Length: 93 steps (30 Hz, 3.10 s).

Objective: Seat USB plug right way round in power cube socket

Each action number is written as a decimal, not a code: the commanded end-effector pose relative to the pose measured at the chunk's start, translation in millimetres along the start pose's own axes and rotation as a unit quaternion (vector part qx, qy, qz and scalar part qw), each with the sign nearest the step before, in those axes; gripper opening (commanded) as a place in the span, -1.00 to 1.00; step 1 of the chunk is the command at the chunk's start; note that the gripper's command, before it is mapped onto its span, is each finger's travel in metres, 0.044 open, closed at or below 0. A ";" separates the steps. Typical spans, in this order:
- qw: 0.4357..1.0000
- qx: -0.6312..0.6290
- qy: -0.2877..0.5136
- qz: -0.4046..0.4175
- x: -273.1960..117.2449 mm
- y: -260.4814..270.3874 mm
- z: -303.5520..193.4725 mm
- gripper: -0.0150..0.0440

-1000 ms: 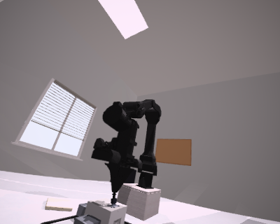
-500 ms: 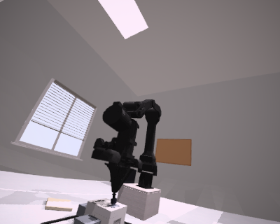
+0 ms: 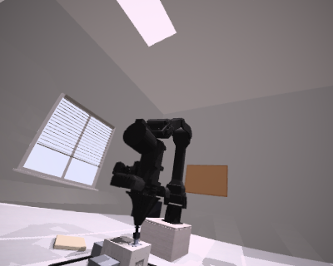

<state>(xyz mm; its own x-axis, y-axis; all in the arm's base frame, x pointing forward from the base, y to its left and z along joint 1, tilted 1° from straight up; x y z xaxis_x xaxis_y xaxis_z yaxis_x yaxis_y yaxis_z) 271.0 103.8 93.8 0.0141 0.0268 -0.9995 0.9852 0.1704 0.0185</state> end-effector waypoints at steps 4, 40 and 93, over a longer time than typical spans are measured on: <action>1.000 0.000 0.001 0.005 -7.9 2.2 -0.4 -0.49; 0.999 -0.043 0.000 0.002 -21.4 0.7 -0.2 -0.49; 0.739 -0.674 -0.001 0.001 -20.9 0.5 -0.2 -0.49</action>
<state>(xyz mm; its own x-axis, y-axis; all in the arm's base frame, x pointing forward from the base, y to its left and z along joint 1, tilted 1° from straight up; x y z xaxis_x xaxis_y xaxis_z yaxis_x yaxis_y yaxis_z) 271.5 103.7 115.1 0.0185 0.0283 -0.9994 0.0186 0.9994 0.0286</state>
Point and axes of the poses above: the point midway between the two fingers, 35 mm back from their tips, its own x axis out along the fingers, its own y axis across the jaws, z = x × y, the point moved 4 cm from there along -x, back along the fingers, and after that the axes turned 7 degrees about x, right-handed, at the moved point
